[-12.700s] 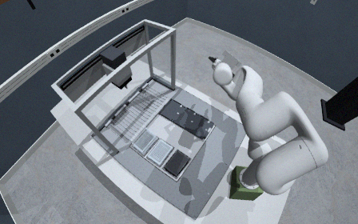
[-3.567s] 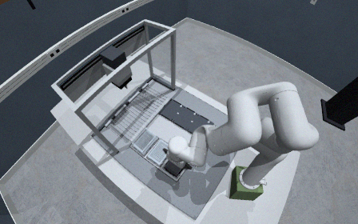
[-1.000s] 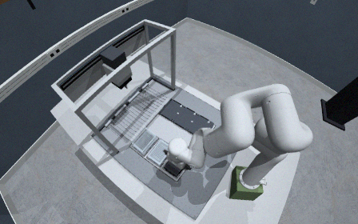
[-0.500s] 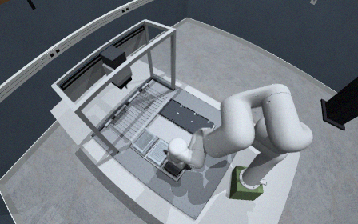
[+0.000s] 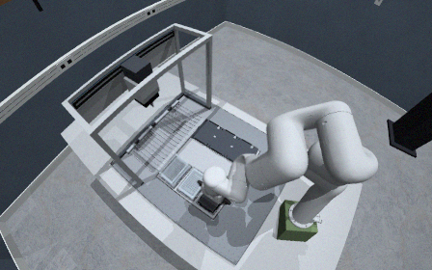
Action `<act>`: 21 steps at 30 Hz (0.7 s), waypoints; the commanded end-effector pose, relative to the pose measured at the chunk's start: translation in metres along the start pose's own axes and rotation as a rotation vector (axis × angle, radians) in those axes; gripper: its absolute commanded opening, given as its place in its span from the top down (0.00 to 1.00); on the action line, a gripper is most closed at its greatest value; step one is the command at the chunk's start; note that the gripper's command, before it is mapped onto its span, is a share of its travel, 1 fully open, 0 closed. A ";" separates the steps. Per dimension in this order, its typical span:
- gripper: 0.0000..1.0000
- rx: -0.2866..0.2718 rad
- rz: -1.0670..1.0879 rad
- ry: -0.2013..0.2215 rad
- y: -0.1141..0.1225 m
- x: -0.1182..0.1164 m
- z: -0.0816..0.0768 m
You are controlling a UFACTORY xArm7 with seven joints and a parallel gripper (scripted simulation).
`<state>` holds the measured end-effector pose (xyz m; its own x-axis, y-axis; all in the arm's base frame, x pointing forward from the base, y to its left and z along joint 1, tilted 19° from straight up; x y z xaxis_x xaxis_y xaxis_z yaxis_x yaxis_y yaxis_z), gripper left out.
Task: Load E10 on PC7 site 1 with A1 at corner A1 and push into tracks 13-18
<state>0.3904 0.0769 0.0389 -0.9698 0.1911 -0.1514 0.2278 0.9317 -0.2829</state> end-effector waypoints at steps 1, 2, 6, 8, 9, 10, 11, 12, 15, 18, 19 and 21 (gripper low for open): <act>1.00 -0.003 0.000 -0.003 0.001 -0.001 -0.004; 1.00 -0.003 0.000 -0.003 0.001 -0.001 -0.005; 1.00 -0.003 0.000 -0.003 0.001 -0.001 -0.007; 1.00 -0.003 0.000 -0.003 0.001 -0.001 -0.009; 1.00 -0.003 0.000 -0.003 0.001 -0.001 -0.009; 1.00 -0.003 0.000 -0.003 0.001 -0.001 -0.009; 1.00 -0.003 0.000 -0.003 0.001 -0.001 -0.010; 1.00 -0.003 0.000 -0.003 0.001 -0.001 -0.010; 1.00 -0.003 0.000 -0.003 0.001 -0.001 -0.012; 1.00 -0.003 0.000 -0.003 0.001 -0.001 -0.014; 1.00 -0.003 0.000 -0.003 0.001 -0.001 -0.015; 1.00 -0.003 0.000 -0.003 0.001 -0.001 -0.016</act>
Point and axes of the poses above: the point where the finger pads meet when closed, its own z axis out along the fingers, its own x axis across the jaws, y = z × x, the point moved 7 cm from there along -z, back along the fingers, and after that the axes turned 3 degrees about z, right-handed, at the moved point
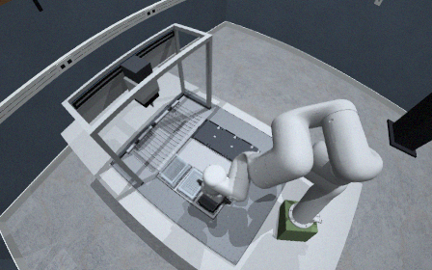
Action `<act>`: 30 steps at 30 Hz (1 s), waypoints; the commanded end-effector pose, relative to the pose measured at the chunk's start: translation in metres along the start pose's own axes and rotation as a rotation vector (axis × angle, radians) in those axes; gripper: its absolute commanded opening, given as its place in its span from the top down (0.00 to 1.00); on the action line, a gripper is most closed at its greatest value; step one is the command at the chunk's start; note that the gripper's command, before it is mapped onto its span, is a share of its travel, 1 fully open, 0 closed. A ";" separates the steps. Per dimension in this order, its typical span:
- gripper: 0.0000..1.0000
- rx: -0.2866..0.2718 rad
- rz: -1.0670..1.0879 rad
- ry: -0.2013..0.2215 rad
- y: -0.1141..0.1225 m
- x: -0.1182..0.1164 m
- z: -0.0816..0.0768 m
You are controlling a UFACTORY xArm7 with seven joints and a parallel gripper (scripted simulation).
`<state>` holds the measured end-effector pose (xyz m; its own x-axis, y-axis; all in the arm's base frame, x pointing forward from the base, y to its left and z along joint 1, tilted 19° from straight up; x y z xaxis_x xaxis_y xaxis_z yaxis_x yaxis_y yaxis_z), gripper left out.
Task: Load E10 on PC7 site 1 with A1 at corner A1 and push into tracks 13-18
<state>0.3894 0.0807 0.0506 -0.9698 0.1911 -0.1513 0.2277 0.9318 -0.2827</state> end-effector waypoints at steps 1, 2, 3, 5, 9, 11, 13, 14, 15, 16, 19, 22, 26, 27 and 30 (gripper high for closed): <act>1.00 -0.003 0.000 -0.003 0.001 -0.001 -0.004; 1.00 -0.003 0.000 -0.003 0.001 -0.001 -0.005; 1.00 -0.003 0.000 -0.003 0.001 -0.001 -0.006; 1.00 -0.003 0.000 -0.003 0.001 -0.001 -0.006; 1.00 -0.003 0.000 -0.003 0.001 -0.001 -0.007; 1.00 -0.003 0.000 -0.003 0.001 -0.001 -0.007; 1.00 -0.003 0.000 -0.003 0.001 -0.001 -0.007; 1.00 -0.003 0.000 -0.003 0.001 -0.001 -0.009; 1.00 -0.003 0.000 -0.003 0.001 -0.001 -0.010; 1.00 -0.003 0.000 -0.003 0.001 -0.001 -0.012; 1.00 -0.002 0.000 -0.003 0.001 -0.001 -0.017; 1.00 -0.002 0.000 -0.003 0.001 -0.001 -0.021; 1.00 -0.002 0.000 -0.003 0.001 -0.001 -0.026; 1.00 -0.002 0.000 -0.003 0.001 -0.001 -0.027; 1.00 -0.002 0.000 -0.003 0.001 -0.001 -0.032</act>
Point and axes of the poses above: the point where the finger pads meet when closed, its own z axis out along the fingers, its own x axis across the jaws, y = z × x, the point moved 7 cm from there along -z, back along the fingers, and after that the axes turned 3 degrees about z, right-handed, at the moved point
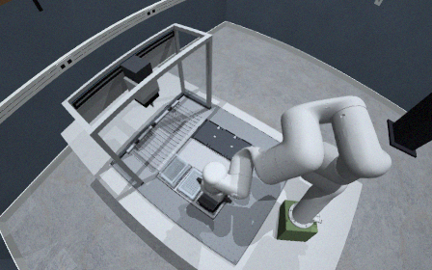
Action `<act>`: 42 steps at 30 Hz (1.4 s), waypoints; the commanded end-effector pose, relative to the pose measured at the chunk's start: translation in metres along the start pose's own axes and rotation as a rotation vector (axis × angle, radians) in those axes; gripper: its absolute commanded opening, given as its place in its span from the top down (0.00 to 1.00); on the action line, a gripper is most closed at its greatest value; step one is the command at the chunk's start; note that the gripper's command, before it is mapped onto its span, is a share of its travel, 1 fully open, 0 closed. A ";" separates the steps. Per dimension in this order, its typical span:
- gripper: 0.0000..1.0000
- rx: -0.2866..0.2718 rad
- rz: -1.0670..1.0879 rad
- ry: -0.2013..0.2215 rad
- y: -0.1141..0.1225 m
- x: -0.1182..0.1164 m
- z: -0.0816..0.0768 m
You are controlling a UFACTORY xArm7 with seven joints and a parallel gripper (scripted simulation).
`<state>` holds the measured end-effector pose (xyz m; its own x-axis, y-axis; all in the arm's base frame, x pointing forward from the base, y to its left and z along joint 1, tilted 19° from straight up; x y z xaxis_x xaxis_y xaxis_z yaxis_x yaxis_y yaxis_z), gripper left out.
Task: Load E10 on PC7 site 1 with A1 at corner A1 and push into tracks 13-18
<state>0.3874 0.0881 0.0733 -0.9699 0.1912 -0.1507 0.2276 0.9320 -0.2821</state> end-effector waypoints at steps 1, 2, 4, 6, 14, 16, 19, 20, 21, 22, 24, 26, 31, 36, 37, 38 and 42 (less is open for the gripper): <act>1.00 -0.002 0.000 -0.004 0.001 -0.001 -0.010; 1.00 -0.002 0.000 -0.004 0.001 -0.001 -0.012; 1.00 -0.002 0.000 -0.004 0.001 -0.001 -0.015; 1.00 -0.002 0.000 -0.004 0.001 -0.001 -0.018; 1.00 -0.002 0.000 -0.004 0.001 -0.001 -0.028; 1.00 -0.002 0.000 -0.004 0.001 -0.001 -0.032; 1.00 -0.002 0.000 -0.004 0.001 -0.001 -0.037; 1.00 -0.002 0.000 -0.004 0.001 -0.001 -0.038; 1.00 -0.002 0.000 -0.004 0.001 -0.001 -0.040; 1.00 -0.002 0.000 -0.004 0.001 -0.001 -0.042; 1.00 -0.002 0.000 -0.004 0.001 -0.001 -0.045; 1.00 -0.002 0.000 -0.004 0.001 -0.001 -0.047; 1.00 -0.002 0.000 -0.004 0.001 -0.001 -0.053; 1.00 -0.002 0.000 -0.004 0.001 -0.001 -0.062; 1.00 -0.002 0.000 -0.004 0.001 -0.001 -0.063; 1.00 -0.002 0.000 -0.004 0.001 -0.001 -0.065; 1.00 -0.001 0.000 -0.004 0.001 -0.001 -0.072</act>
Point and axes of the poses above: the point where the finger pads meet when closed, its own z axis out along the fingers, its own x axis across the jaws, y = z × x, the point moved 7 cm from there along -z, back along the fingers, and after that the axes turned 3 degrees about z, right-handed, at the moved point
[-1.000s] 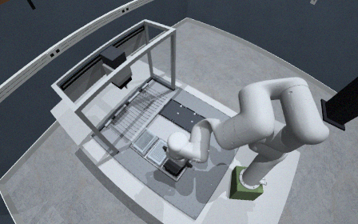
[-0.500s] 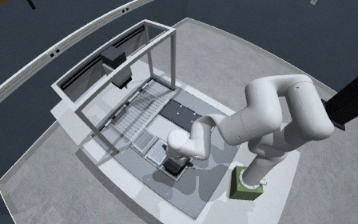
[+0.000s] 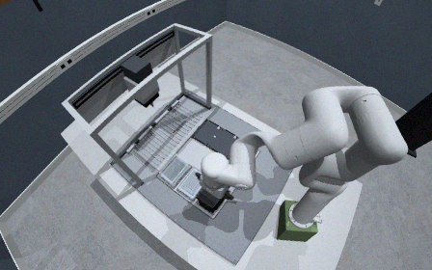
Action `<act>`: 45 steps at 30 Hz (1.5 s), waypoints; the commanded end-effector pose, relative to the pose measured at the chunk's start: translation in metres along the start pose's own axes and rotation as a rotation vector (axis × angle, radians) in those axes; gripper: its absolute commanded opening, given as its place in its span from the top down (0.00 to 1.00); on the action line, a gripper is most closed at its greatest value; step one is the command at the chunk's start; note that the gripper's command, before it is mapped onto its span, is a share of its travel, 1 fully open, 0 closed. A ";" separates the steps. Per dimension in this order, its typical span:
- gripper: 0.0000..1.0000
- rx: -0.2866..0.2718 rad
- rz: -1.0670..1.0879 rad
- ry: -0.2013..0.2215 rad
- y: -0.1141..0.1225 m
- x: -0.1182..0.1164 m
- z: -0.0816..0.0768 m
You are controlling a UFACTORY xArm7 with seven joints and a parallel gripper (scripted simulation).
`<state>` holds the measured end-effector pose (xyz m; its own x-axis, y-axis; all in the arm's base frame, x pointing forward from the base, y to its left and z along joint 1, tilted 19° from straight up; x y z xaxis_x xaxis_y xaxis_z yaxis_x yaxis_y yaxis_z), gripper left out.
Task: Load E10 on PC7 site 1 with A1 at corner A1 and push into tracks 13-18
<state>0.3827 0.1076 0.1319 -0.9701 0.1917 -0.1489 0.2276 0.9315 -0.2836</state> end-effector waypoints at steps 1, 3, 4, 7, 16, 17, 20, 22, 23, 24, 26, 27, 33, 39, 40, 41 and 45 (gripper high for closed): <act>1.00 -0.003 0.000 -0.006 0.000 0.000 -0.010; 1.00 -0.003 0.000 -0.006 0.000 0.000 -0.011; 1.00 -0.003 0.000 -0.006 0.000 0.000 -0.012; 1.00 -0.003 0.000 -0.006 0.000 0.000 -0.013; 1.00 -0.003 -0.034 -0.006 -0.005 -0.001 -0.012; 1.00 -0.003 -0.067 -0.006 -0.010 -0.002 -0.012; 1.00 -0.002 -0.100 -0.006 -0.015 -0.003 -0.012; 1.00 -0.002 -0.167 -0.006 -0.024 -0.004 -0.012; 1.00 -0.002 -0.200 -0.006 -0.029 -0.005 -0.012; 1.00 -0.002 -0.234 -0.006 -0.034 -0.006 -0.012; 1.00 -0.001 -0.300 -0.007 -0.044 -0.007 -0.012; 1.00 -0.001 -0.334 -0.007 -0.049 -0.008 -0.012; 1.00 0.000 -0.534 -0.007 -0.079 -0.012 -0.012; 1.00 0.001 -0.667 -0.007 -0.099 -0.015 -0.012; 1.00 0.001 -0.700 -0.007 -0.104 -0.016 -0.012; 1.00 0.001 -0.733 -0.007 -0.109 -0.017 -0.012; 1.00 0.002 -0.867 -0.007 -0.129 -0.020 -0.012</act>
<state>0.3799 0.0156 0.1707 -0.8983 -0.4094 0.1597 -0.4393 0.8283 -0.3477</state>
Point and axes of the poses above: the point where the finger pads meet when closed, its own z axis out along the fingers, its own x axis across the jaws, y = z × x, the point moved 7 cm from there along -z, back along the fingers, and after that the axes turned 3 degrees about z, right-handed, at the moved point
